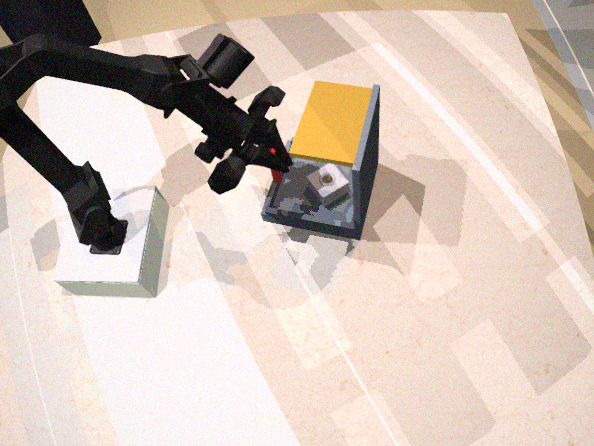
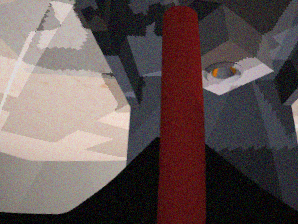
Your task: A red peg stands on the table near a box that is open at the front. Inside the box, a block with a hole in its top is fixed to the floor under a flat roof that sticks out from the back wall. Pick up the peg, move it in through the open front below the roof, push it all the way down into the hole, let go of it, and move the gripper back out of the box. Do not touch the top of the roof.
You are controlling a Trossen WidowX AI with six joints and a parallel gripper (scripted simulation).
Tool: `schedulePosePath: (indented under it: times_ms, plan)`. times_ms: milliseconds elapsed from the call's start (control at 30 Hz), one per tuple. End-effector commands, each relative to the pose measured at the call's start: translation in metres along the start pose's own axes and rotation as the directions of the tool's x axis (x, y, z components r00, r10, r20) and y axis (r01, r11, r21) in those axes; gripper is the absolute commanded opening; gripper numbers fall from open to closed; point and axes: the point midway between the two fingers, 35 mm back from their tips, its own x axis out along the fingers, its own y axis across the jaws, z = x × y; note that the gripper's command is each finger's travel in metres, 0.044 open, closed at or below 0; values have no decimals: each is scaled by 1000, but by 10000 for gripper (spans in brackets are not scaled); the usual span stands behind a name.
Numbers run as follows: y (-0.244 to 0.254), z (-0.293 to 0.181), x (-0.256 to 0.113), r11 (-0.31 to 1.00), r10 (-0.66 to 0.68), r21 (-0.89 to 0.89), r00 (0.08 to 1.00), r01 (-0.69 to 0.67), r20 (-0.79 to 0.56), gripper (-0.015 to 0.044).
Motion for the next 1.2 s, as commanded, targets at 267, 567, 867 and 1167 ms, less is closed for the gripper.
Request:
schedulePosePath:
  times_ms: [267,567,867,1167]
  plan:
    - [-24,3,5,1000,-4,1,1000,4,-8,0]
    - [-32,-7,16,1000,-6,0,1000,6,-11,0]
    - [-34,-21,30,1000,-6,0,1000,6,-13,0]
    - [-33,-24,32,1000,-6,0,1000,6,-13,0]
